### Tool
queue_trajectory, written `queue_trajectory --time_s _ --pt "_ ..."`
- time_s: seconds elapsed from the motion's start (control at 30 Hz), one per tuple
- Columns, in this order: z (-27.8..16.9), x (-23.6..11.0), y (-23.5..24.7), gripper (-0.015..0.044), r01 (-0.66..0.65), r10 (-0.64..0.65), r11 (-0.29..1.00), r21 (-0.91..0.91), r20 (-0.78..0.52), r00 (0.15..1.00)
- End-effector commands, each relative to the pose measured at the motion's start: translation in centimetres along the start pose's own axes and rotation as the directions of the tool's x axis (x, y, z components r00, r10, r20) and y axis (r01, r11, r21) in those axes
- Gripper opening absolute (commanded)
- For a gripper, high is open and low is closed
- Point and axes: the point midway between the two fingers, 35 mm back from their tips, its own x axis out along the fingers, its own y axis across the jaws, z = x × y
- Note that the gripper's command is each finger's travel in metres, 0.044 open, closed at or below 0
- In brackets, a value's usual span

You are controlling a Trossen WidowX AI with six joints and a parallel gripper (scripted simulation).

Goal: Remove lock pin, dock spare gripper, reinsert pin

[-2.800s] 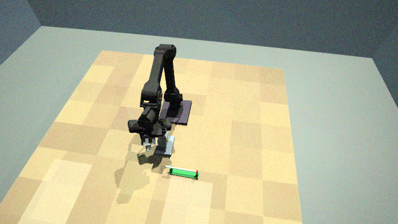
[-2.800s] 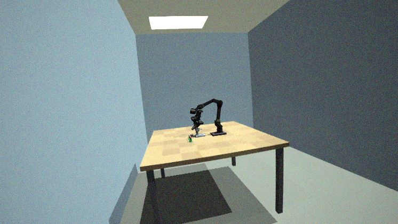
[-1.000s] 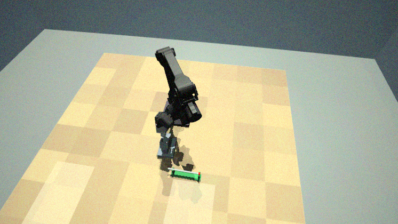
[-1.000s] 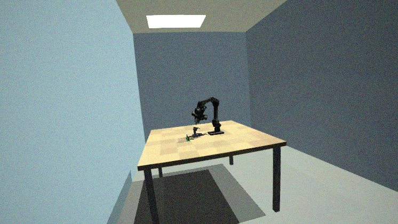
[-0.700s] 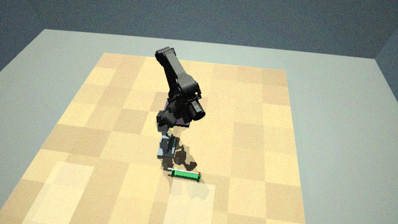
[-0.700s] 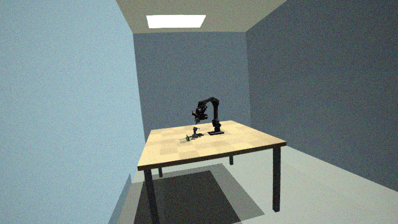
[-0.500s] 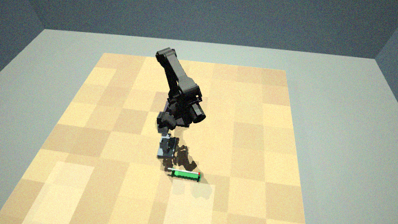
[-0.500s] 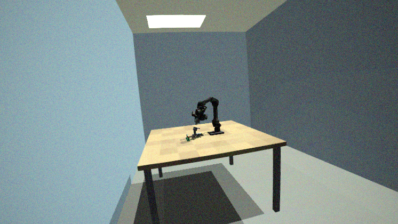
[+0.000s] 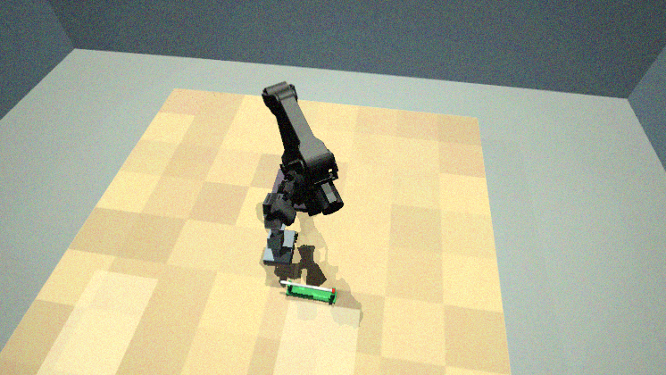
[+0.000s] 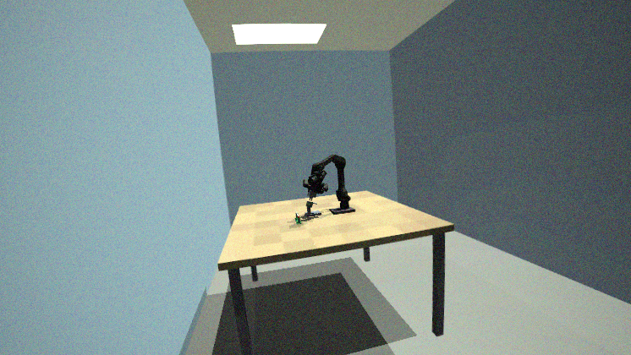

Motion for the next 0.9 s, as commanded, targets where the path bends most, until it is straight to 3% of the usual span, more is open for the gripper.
queue_trajectory --time_s 0.0,0.87 --pt "0.3 0.4 -0.1 0.0000 0.005 -0.005 1.000 -0.001 -0.005 1.000" --pt "2.8 3.2 -0.2 0.0000 0.008 -0.008 1.000 0.001 -0.004 1.000"
